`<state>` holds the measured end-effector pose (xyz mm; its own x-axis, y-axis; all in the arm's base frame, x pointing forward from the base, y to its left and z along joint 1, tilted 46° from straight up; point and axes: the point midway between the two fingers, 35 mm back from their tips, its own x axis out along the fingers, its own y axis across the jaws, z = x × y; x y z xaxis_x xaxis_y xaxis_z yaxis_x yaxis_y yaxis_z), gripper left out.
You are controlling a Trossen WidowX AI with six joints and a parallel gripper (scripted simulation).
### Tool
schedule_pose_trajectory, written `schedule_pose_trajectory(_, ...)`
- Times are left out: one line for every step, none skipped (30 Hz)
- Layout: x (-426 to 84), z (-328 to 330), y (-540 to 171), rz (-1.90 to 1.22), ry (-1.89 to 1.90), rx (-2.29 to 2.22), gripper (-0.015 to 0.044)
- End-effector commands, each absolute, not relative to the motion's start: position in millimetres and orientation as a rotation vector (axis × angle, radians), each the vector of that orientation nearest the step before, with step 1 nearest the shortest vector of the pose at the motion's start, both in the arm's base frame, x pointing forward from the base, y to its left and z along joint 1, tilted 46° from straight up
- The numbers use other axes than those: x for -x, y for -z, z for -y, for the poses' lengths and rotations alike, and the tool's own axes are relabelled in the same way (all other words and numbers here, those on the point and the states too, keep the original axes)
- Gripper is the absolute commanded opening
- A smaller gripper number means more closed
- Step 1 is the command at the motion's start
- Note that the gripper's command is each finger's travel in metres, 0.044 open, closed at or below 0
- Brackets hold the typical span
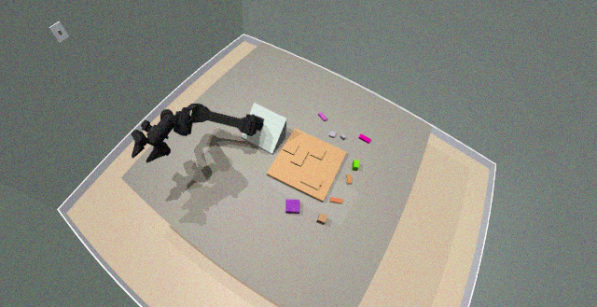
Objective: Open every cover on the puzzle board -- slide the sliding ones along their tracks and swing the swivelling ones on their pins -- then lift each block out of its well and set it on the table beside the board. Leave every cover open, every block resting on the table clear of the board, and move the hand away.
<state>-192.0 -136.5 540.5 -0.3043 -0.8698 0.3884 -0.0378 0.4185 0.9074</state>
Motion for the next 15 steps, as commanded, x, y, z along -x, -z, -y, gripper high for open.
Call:
schedule_pose_trajectory(191.3,136.4,-540.9,1.667,1.035,-0.802,0.0374)
schedule_pose_trajectory(189.3,136.2,-542.0,1.663,1.035,-0.796,0.0348)
schedule_pose_trajectory(185.8,135.9,-543.8,1.658,1.035,-0.786,0.0321)
schedule_pose_trajectory(181.6,135.6,-545.9,1.651,1.034,-0.773,0.0295)
schedule_pose_trajectory(177.4,135.2,-548.0,1.644,1.034,-0.761,0.0269)
schedule_pose_trajectory(173.2,134.8,-550.0,1.637,1.033,-0.749,0.0243)
schedule_pose_trajectory(168.9,134.4,-552.1,1.630,1.032,-0.737,0.0216)
schedule_pose_trajectory(164.6,134.0,-554.1,1.622,1.031,-0.726,0.0190)
schedule_pose_trajectory(160.2,133.6,-556.1,1.615,1.030,-0.714,0.0164)
schedule_pose_trajectory(155.8,133.2,-558.1,1.607,1.028,-0.702,0.0138)
schedule_pose_trajectory(154.9,132.8,-558.9,1.610,1.023,-0.701,0.0111)
schedule_pose_trajectory(153.5,132.1,-560.1,1.616,1.015,-0.698,0.0085)
schedule_pose_trajectory(151.9,131.4,-561.4,1.621,1.005,-0.695,0.0059)
schedule_pose_trajectory(150.3,130.7,-562.8,1.627,0.996,-0.692,0.0033)
schedule_pose_trajectory(148.3,130.0,-564.2,1.631,0.987,-0.689,0.0006)
